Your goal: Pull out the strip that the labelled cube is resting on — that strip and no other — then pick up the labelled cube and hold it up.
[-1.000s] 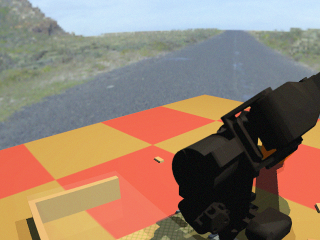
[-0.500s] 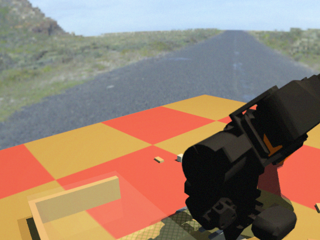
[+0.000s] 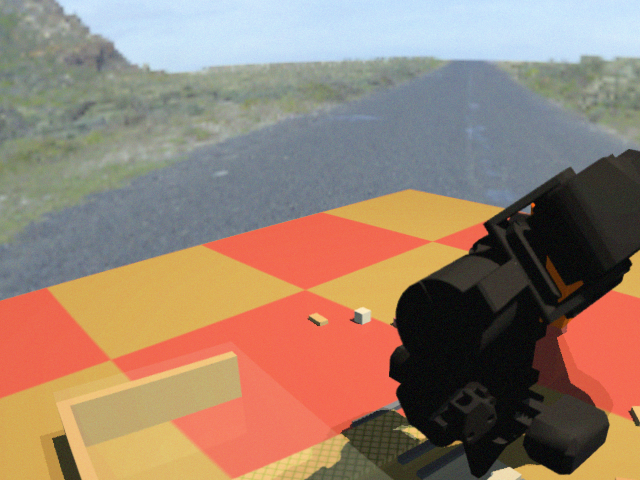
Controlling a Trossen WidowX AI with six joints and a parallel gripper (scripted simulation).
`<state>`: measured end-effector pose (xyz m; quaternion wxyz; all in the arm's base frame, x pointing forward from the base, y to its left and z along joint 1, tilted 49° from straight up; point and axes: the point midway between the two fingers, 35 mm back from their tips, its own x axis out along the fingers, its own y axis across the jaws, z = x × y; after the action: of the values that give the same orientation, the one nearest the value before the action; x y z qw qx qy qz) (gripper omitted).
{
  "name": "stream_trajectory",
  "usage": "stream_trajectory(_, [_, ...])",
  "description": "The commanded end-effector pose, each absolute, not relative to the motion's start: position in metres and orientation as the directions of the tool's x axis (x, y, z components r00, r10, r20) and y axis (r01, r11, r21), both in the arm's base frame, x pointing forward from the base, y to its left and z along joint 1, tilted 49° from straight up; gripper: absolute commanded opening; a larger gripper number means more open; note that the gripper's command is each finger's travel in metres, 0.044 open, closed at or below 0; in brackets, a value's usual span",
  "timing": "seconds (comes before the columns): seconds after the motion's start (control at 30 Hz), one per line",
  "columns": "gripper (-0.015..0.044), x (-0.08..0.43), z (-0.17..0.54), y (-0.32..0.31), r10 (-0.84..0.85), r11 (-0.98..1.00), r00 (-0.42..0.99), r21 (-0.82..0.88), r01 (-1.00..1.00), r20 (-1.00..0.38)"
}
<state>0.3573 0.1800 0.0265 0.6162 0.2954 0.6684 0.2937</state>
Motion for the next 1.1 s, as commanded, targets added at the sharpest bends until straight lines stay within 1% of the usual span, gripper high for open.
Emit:
stream_trajectory(0.0, [0.0000,0.346,0.024,0.183,0.754,0.656,-0.084,0.753,0.042,-0.652])
stream_trajectory(1.07, [0.0000,0.297,0.027,0.183,0.754,0.656,-0.085,0.753,0.044,-0.652])
